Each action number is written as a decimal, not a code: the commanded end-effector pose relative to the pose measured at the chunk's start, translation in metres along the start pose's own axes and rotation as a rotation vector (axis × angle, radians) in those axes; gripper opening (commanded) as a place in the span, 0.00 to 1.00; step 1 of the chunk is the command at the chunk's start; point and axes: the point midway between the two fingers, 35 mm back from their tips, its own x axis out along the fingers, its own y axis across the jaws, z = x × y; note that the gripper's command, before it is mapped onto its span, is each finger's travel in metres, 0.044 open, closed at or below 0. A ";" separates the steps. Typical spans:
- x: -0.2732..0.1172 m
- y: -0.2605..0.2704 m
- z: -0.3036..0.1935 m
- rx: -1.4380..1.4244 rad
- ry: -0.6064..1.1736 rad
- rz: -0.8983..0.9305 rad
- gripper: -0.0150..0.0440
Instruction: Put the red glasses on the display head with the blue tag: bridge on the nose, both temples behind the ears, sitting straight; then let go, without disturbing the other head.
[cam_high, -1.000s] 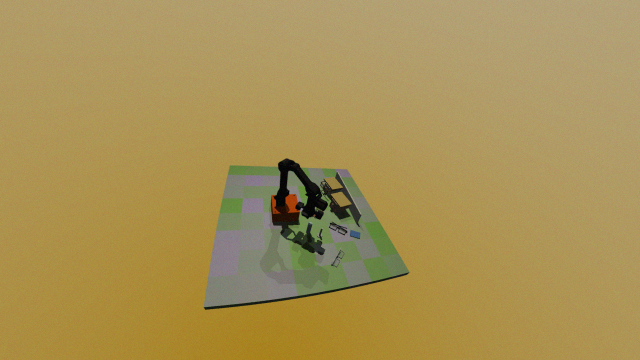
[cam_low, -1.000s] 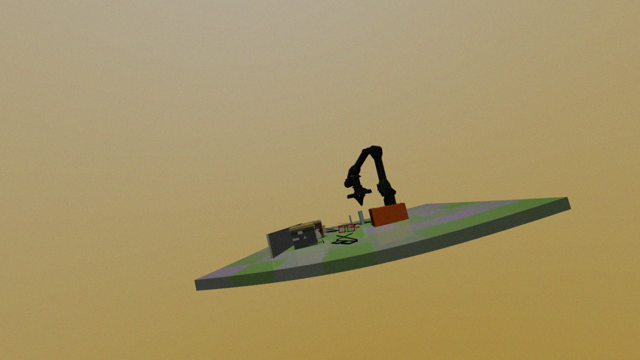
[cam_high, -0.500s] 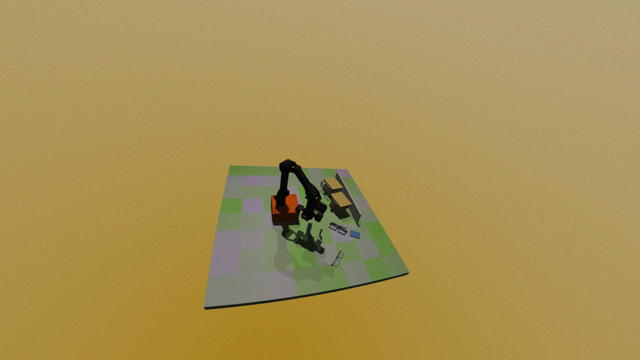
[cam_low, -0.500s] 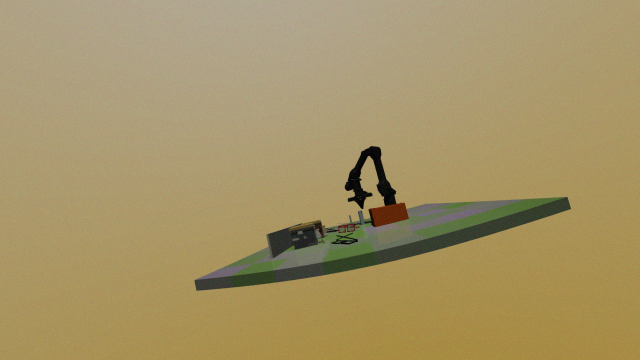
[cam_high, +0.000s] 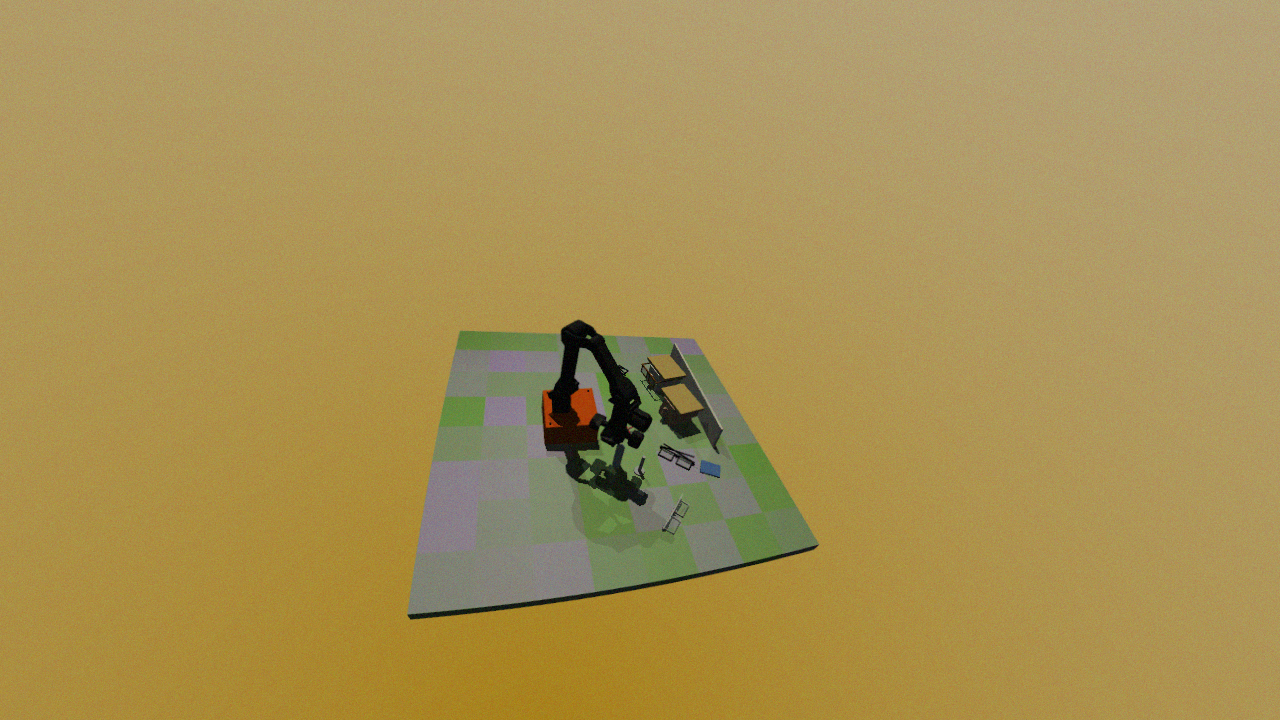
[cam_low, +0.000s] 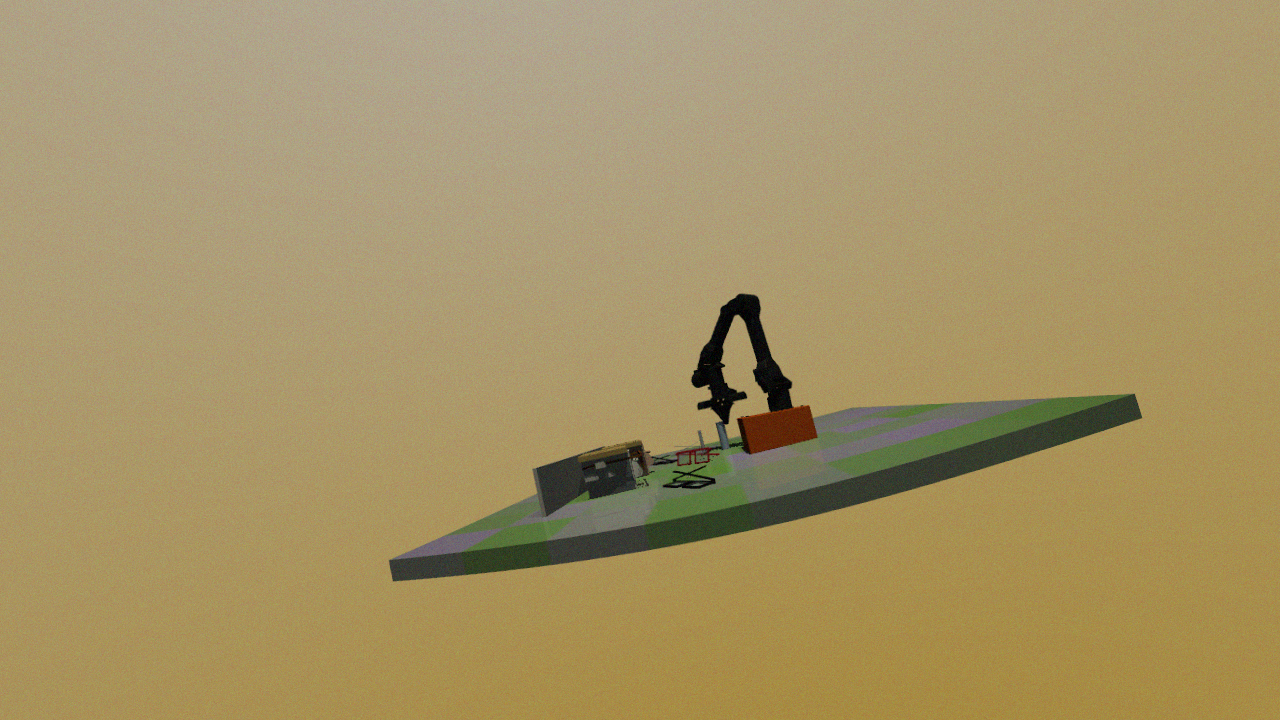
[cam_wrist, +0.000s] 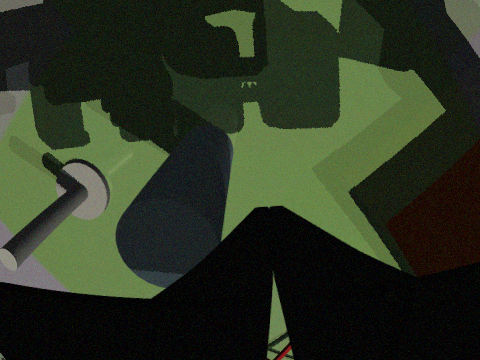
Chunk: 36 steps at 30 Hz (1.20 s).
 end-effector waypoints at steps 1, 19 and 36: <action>0.006 -0.002 0.000 -0.003 -0.004 -0.004 0.25; 0.005 0.007 0.001 -0.003 -0.004 -0.003 0.25; 0.005 0.017 0.001 -0.003 -0.004 -0.002 0.25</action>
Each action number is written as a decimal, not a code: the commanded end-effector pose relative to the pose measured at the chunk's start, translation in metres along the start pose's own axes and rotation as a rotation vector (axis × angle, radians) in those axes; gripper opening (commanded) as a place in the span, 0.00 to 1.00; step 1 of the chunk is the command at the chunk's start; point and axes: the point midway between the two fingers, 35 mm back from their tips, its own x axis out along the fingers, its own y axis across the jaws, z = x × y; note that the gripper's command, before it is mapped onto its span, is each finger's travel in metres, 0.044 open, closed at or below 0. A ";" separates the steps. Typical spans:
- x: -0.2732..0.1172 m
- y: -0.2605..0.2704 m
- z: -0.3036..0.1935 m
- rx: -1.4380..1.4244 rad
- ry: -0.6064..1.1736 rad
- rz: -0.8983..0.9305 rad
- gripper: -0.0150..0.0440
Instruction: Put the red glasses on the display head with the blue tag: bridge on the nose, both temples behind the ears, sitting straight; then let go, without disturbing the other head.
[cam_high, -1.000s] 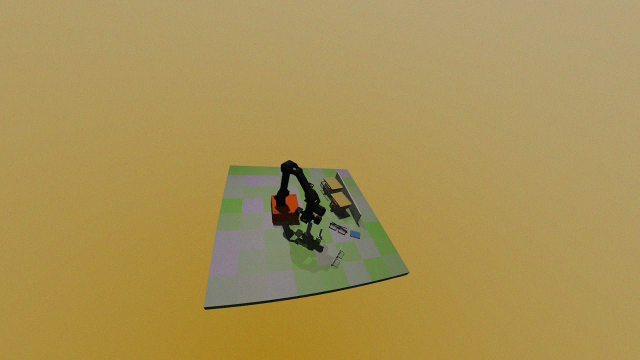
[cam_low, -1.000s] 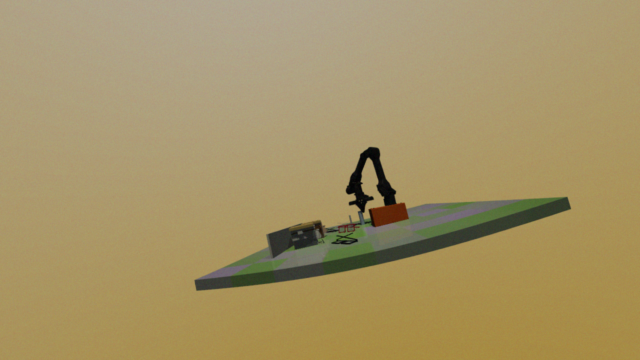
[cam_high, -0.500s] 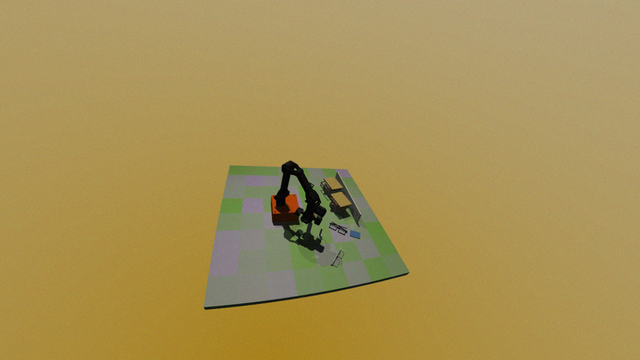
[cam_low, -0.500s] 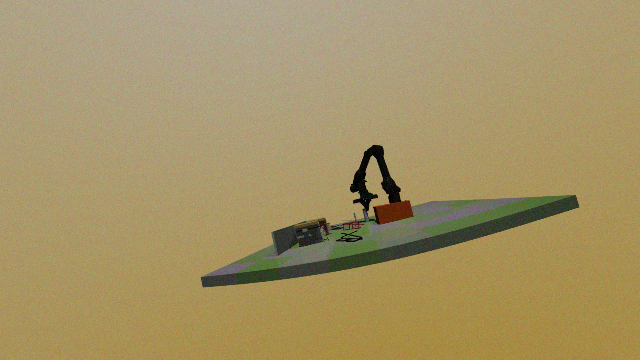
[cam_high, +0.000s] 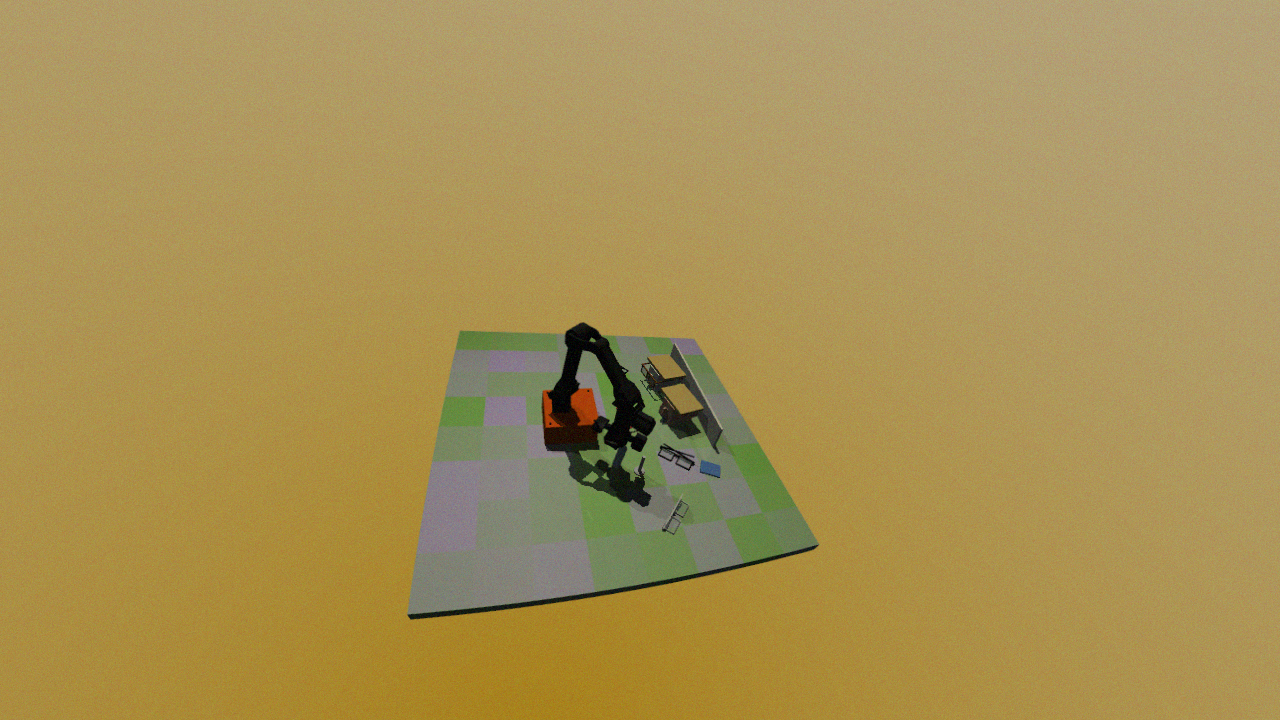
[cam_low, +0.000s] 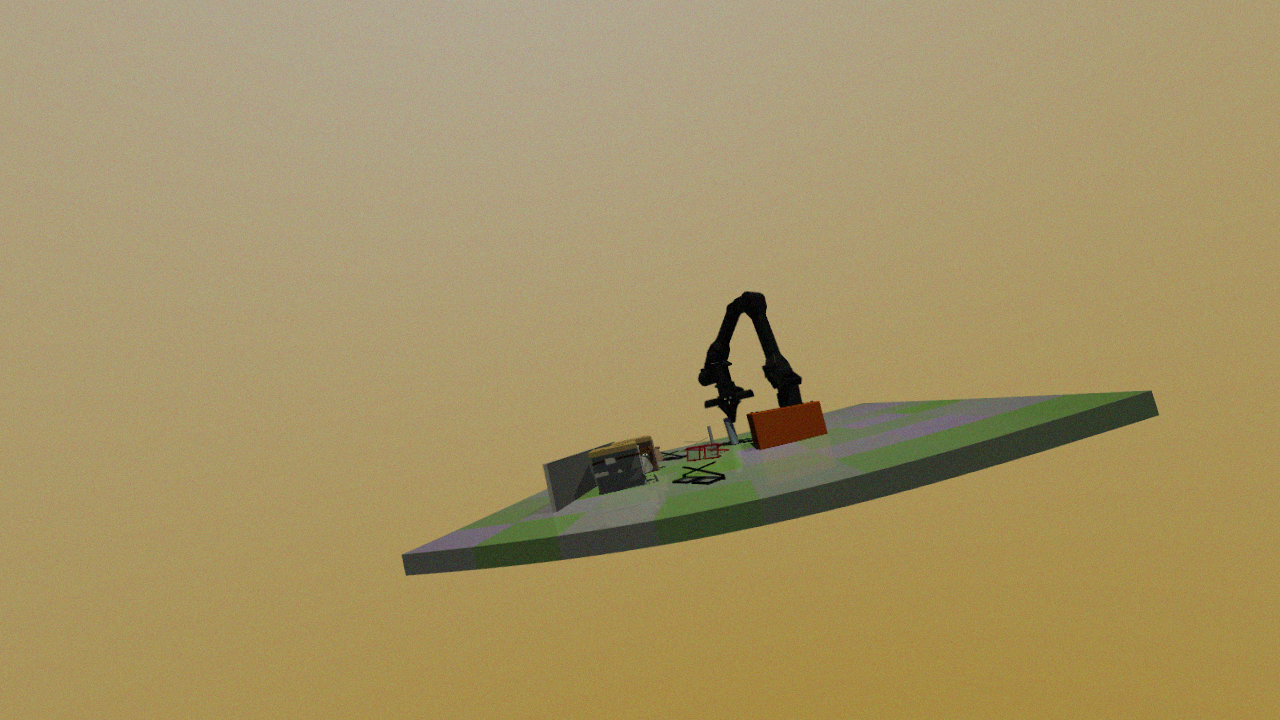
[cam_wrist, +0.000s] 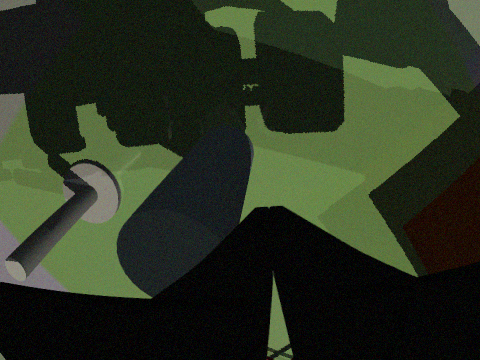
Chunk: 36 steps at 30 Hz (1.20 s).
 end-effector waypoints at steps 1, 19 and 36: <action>-0.002 0.005 0.001 0.003 -0.005 0.006 0.25; -0.002 0.016 0.001 0.003 -0.005 0.007 0.25; -0.002 0.026 0.001 0.004 -0.005 0.008 0.25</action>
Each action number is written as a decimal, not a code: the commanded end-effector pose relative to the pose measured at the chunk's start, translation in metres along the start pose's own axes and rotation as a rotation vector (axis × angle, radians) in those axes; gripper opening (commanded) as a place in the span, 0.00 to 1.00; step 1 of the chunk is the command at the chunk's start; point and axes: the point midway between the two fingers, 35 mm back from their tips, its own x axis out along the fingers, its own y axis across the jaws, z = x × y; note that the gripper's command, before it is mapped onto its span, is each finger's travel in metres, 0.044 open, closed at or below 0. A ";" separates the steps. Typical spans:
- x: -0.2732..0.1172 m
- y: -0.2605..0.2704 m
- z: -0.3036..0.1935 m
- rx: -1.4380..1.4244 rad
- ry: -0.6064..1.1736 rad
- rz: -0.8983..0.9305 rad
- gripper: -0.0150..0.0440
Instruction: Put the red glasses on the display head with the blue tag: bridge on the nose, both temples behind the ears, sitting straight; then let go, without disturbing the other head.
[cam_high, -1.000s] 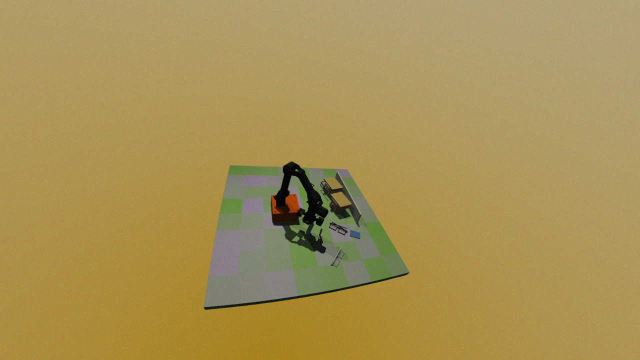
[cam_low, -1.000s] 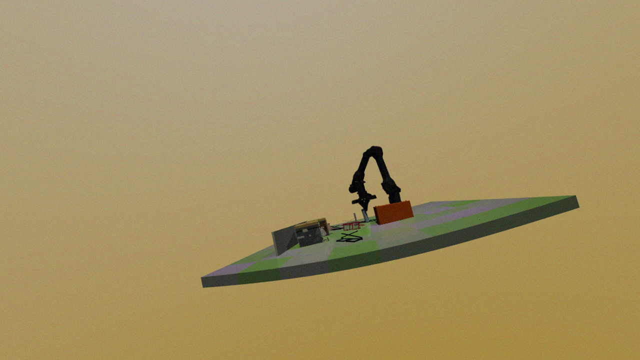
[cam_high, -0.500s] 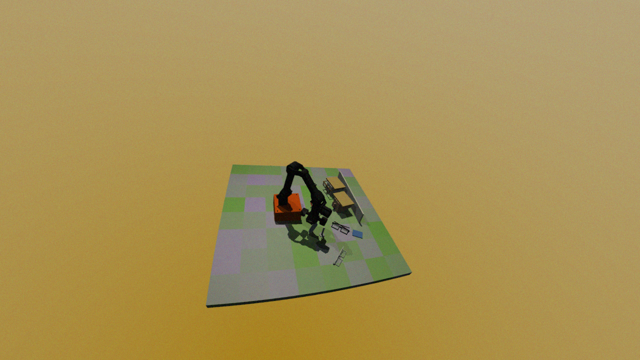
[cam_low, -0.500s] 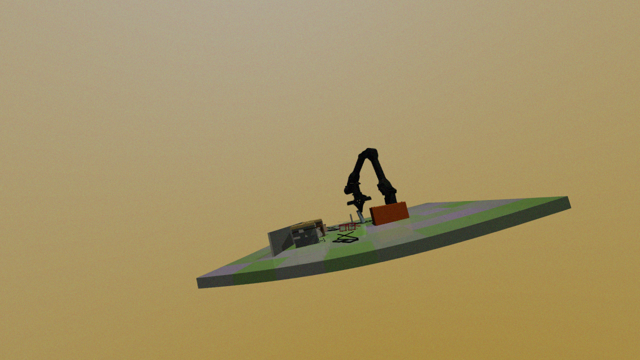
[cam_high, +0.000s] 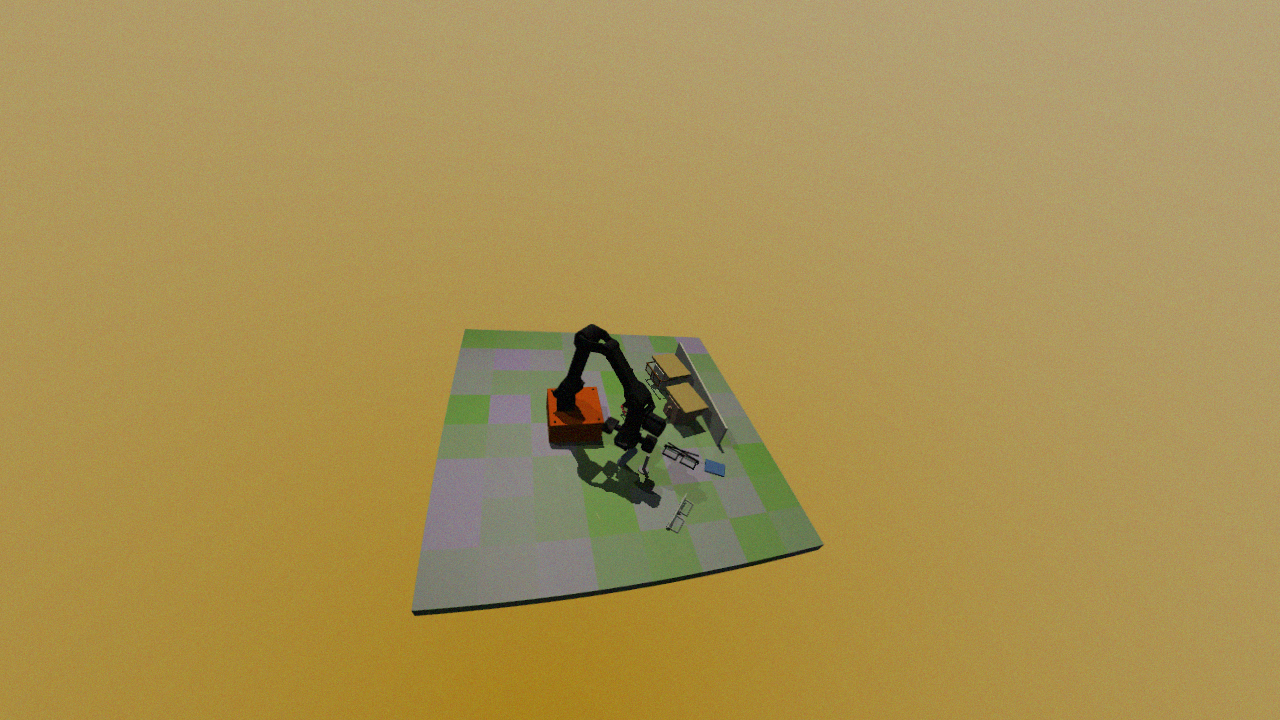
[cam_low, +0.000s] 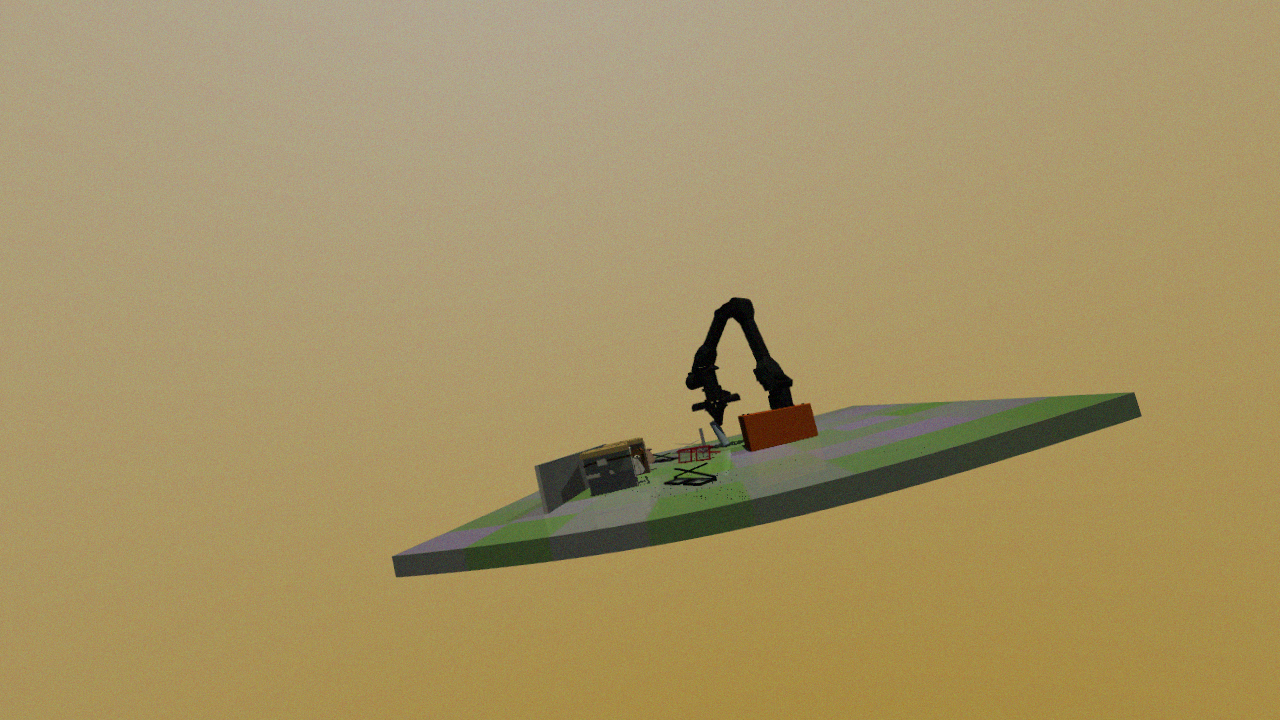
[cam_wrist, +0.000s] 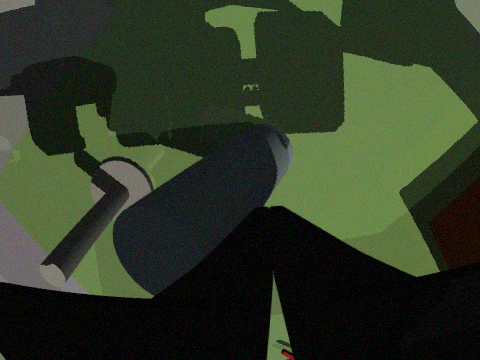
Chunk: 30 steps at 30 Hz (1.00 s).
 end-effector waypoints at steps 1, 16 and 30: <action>-0.002 0.005 0.001 0.003 -0.005 0.006 0.25; -0.002 0.014 0.001 0.003 -0.005 0.007 0.25; -0.061 -0.036 0.000 0.003 -0.005 0.003 0.25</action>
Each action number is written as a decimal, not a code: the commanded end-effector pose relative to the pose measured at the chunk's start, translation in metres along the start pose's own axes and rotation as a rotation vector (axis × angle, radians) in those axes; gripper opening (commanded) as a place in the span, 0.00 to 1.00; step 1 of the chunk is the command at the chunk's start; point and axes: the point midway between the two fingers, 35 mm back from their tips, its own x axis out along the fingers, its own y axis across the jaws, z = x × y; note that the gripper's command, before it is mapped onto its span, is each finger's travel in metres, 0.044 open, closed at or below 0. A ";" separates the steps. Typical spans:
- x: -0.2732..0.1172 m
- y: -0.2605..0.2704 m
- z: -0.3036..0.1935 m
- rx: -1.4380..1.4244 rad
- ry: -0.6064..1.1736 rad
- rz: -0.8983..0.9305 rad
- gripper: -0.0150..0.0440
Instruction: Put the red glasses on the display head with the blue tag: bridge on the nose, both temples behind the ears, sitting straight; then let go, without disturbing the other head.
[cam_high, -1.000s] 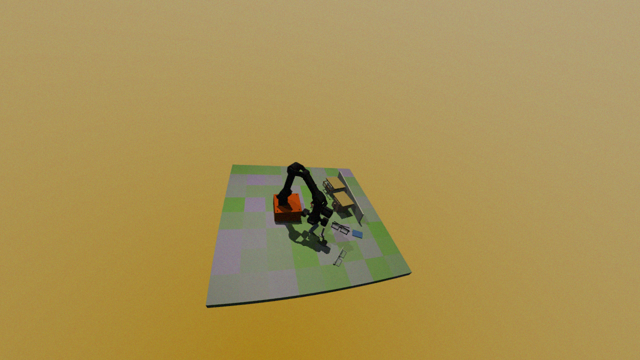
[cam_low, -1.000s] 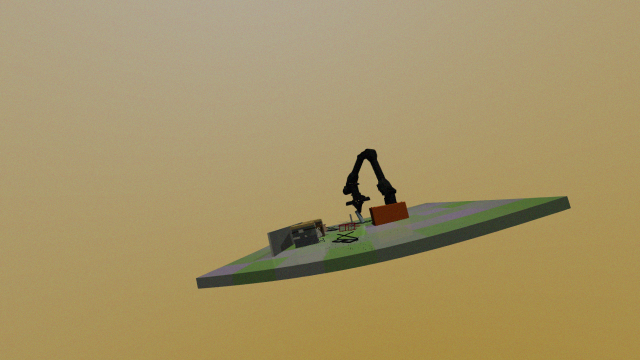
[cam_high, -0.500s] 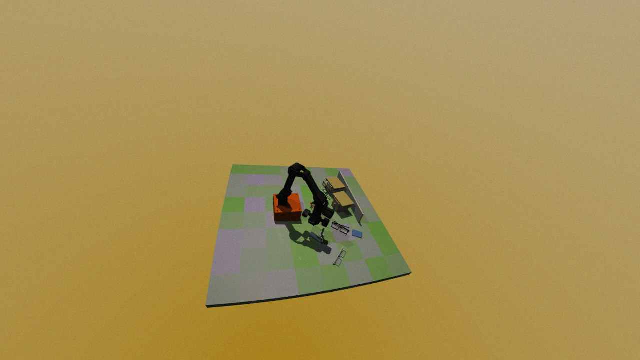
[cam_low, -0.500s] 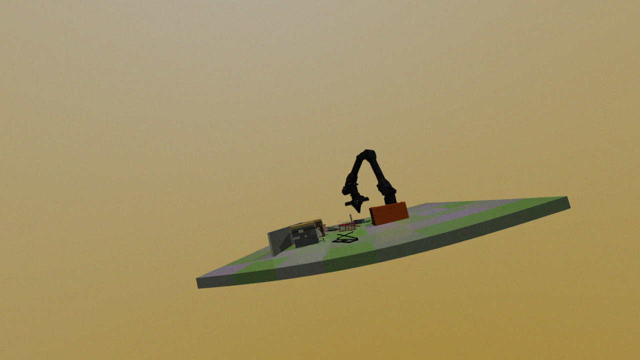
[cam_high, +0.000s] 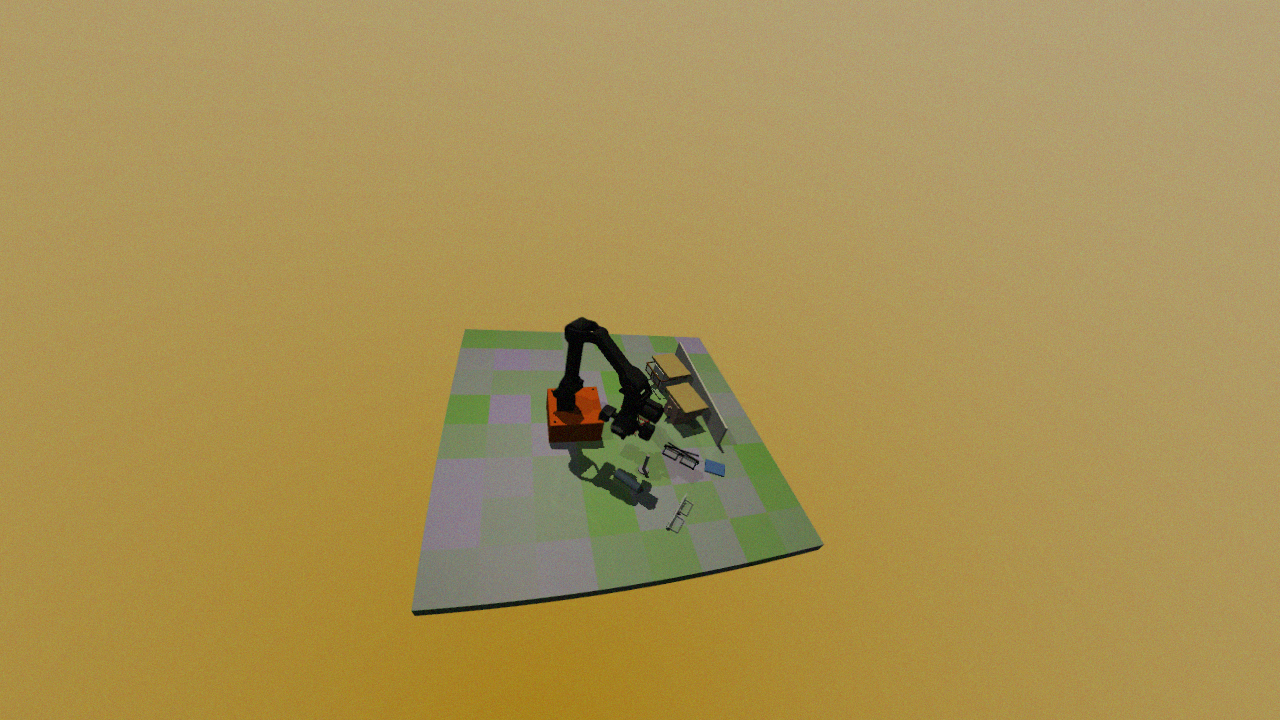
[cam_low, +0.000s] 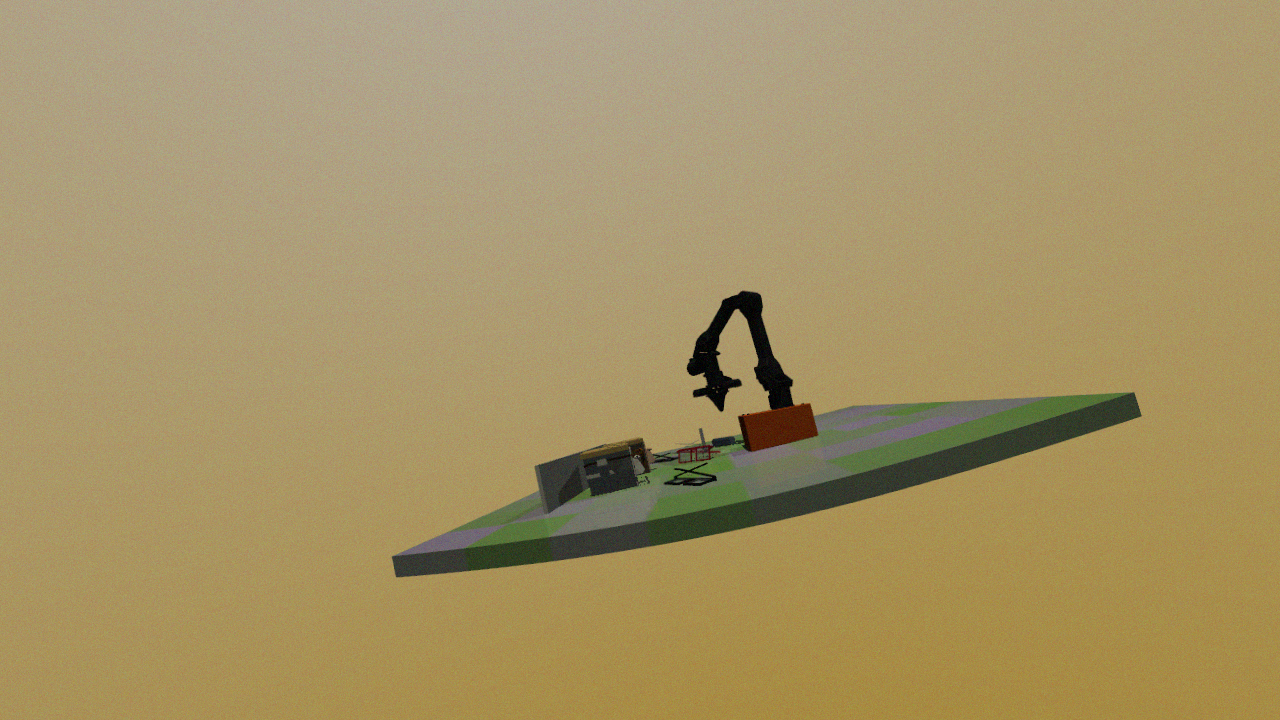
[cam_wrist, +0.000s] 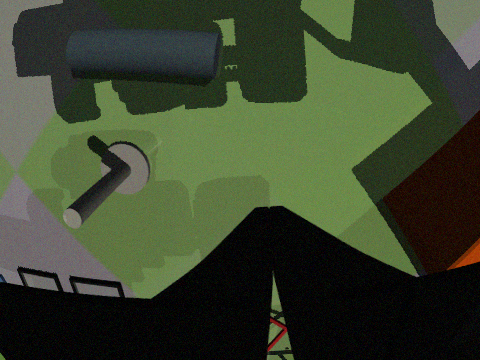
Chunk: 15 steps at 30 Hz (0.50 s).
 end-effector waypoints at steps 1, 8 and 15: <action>-0.013 -0.016 0.000 -0.002 -0.003 -0.008 0.25; -0.012 -0.010 0.000 0.002 -0.001 0.004 0.39; -0.012 -0.010 0.000 0.002 -0.001 0.004 0.59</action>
